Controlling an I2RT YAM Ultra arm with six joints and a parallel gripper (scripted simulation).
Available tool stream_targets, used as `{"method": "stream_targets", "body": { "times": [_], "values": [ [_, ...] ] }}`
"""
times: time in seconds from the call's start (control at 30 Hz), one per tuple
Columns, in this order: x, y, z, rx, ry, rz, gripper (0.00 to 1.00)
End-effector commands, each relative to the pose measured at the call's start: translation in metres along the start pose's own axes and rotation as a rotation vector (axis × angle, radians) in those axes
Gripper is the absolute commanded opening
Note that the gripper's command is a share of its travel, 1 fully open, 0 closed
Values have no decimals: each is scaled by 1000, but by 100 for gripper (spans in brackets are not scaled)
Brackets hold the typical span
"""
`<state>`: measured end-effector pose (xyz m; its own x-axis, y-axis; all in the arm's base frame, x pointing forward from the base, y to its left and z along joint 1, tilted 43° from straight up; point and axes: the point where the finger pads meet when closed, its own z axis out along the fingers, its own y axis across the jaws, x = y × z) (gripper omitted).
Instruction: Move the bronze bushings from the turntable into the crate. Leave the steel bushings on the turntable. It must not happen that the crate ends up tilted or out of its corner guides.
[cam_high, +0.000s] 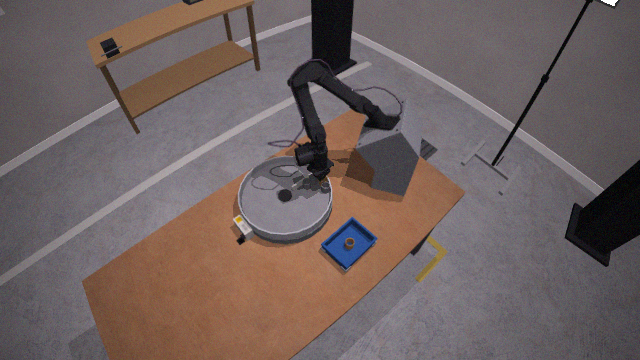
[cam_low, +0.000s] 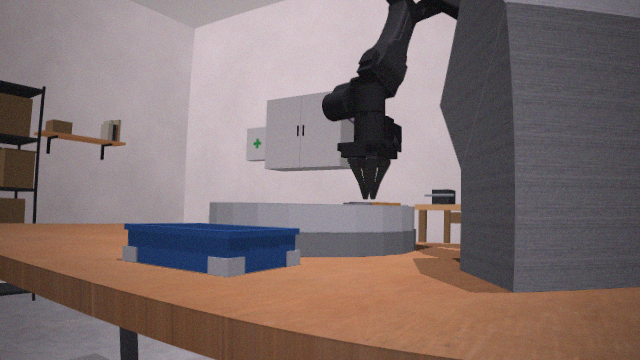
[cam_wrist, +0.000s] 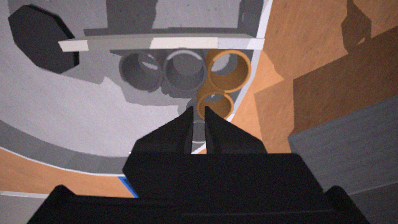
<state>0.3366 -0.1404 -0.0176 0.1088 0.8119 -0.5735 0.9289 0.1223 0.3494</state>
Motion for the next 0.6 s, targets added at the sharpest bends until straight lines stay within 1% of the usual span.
{"method": "stream_targets", "body": {
  "times": [0.0, 0.2, 0.57],
  "values": [
    [2, 12, -1, -27, -14, 4, 13],
    [4, 5, 0, -11, -9, -10, 13],
    [4, 5, 0, -10, -9, -11, 13]
  ]
}}
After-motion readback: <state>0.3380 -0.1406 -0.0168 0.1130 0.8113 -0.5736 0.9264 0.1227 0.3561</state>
